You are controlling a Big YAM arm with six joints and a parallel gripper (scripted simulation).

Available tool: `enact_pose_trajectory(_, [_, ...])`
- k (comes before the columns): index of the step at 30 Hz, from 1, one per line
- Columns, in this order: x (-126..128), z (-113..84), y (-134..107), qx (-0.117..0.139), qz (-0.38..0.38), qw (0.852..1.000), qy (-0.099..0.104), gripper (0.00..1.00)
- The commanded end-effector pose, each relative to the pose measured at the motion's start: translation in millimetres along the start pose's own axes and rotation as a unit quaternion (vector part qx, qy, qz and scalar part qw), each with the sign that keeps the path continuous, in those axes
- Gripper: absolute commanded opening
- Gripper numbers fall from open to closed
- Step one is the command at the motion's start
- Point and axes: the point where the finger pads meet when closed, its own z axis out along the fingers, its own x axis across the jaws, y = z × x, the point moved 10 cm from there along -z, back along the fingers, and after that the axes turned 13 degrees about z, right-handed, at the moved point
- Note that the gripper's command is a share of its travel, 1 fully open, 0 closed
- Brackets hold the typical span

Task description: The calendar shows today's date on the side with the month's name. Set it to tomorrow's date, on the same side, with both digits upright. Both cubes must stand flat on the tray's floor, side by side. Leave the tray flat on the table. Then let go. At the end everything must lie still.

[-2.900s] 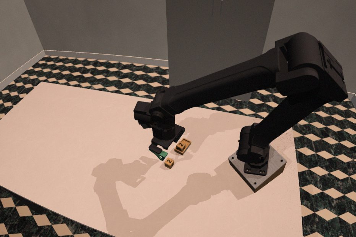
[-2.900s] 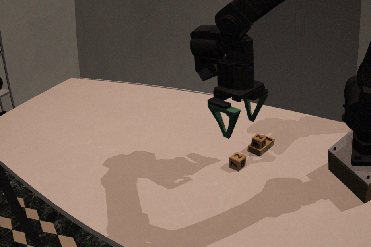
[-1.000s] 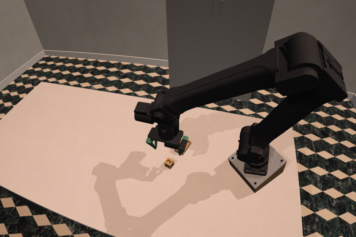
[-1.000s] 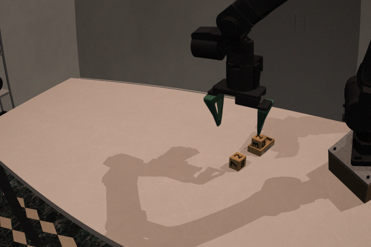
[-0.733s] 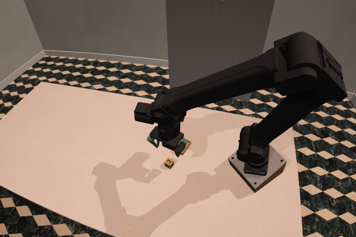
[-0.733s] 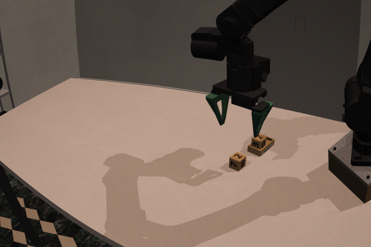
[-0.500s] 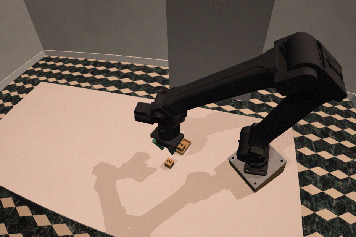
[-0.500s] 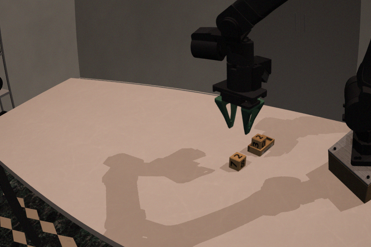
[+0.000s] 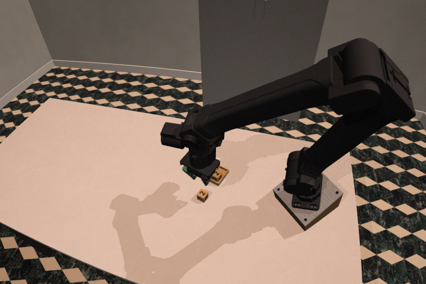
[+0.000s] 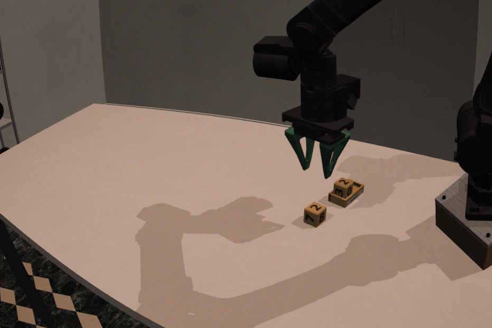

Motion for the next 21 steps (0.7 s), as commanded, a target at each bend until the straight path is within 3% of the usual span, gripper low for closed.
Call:
enact_pose_trajectory(1, [-0.2,5.9,-3.3,-0.003,-0.001,1.000,-0.005,0.45])
enact_pose_trajectory(21, [-0.5,7.7,-3.0,-0.003,0.000,1.000,-0.005,0.45])
